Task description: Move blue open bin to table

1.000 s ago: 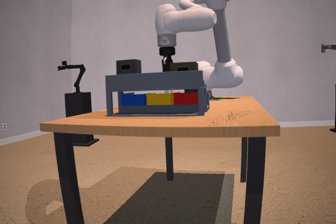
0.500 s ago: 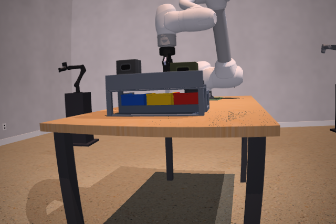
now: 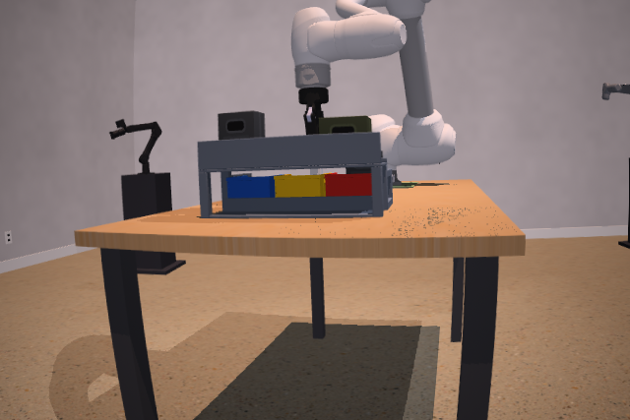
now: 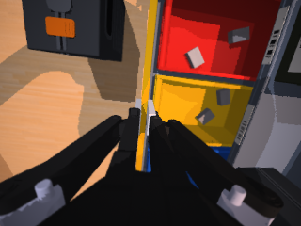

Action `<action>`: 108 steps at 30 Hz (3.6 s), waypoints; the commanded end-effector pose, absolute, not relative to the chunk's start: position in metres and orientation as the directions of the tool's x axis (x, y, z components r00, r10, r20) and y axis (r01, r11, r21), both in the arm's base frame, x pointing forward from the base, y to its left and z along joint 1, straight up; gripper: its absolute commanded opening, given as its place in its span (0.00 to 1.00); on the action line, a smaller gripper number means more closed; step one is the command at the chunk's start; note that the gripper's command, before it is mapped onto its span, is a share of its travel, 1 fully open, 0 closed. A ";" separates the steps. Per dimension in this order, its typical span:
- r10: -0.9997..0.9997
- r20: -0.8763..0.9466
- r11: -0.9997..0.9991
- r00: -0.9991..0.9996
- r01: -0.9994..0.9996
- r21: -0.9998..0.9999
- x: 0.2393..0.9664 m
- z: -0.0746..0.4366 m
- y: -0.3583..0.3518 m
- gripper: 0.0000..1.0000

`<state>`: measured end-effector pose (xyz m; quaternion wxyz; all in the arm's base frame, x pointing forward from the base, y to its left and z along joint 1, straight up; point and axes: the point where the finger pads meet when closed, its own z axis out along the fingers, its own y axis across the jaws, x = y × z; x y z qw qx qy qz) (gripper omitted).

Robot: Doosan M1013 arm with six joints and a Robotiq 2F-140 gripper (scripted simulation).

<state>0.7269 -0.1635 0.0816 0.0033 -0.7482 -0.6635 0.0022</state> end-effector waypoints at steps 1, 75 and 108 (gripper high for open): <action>0.993 0.001 -0.119 0.119 0.993 -0.008 0.727 0.082 -0.164 0.00; 0.993 0.001 -0.119 0.119 0.993 -0.008 0.727 0.129 -0.164 0.00; 0.993 0.001 -0.119 0.119 0.993 -0.008 0.728 0.195 -0.164 0.00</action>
